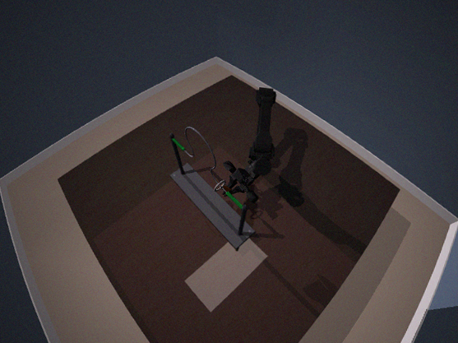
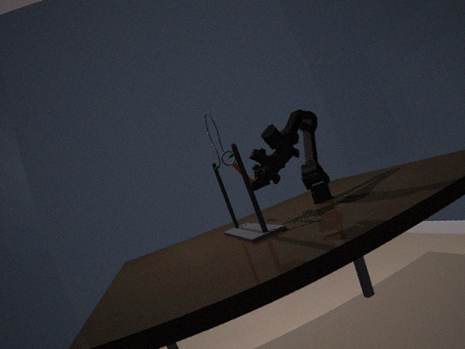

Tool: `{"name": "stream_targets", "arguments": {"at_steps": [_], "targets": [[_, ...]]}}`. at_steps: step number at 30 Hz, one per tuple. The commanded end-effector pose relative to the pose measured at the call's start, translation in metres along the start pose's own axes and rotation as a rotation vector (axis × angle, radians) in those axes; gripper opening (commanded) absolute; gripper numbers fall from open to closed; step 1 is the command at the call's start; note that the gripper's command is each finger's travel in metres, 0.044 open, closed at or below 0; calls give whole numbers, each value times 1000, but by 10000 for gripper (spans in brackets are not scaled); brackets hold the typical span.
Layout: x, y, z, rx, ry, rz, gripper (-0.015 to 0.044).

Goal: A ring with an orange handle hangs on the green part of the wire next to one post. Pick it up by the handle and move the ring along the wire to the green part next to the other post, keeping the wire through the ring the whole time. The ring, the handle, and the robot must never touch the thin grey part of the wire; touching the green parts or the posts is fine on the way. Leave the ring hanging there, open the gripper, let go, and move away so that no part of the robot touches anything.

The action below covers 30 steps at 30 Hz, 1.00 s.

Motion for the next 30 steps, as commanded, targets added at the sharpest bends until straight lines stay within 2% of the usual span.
{"name": "stream_targets", "arguments": {"at_steps": [1,30], "targets": [[-2,8,0,40,9,21,-150],[-8,41,-4,87,16,44,-150]]}}
Point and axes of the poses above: the point midway between the two fingers, 35 mm back from their tips, its own x axis out along the fingers, its own y axis across the jaws, z = x × y, the point moved 8 cm from there along -x, back along the fingers, and after that the axes turned 12 degrees about x, right-handed, at the moved point
